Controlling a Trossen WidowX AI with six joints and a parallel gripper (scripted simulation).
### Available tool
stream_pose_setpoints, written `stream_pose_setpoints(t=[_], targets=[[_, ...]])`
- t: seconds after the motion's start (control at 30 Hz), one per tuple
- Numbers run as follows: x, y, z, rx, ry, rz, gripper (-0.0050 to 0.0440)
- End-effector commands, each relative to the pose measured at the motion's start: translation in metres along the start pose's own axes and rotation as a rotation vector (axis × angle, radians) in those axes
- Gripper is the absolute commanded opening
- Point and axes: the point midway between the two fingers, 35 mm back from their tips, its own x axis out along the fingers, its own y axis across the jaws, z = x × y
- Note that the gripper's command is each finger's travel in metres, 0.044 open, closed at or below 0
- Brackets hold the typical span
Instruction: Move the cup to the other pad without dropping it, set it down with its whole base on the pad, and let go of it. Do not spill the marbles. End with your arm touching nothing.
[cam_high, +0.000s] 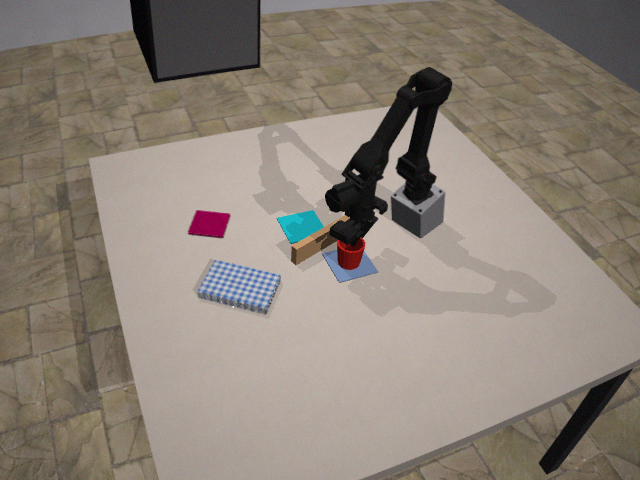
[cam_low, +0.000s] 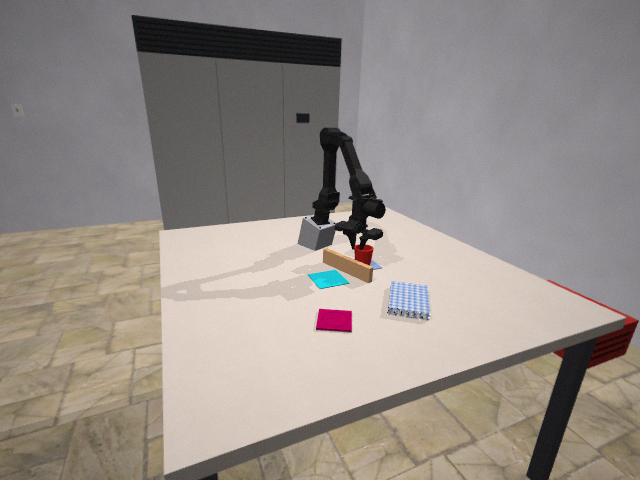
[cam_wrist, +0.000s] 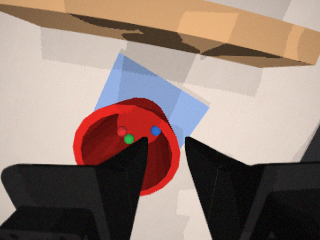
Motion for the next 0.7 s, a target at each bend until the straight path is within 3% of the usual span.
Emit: stream_pose_setpoints(t=[0.0, 0.47, 0.53, 0.67], targets=[[0.008, -0.002, -0.002, 0.005, 0.006, -0.006, 0.0148], [0.019, -0.004, -0.002, 0.005, 0.006, -0.006, 0.0148], [0.017, -0.002, -0.001, -0.001, 0.004, -0.001, 0.01], [0.017, -0.002, -0.001, -0.001, 0.004, -0.001, 0.008]])
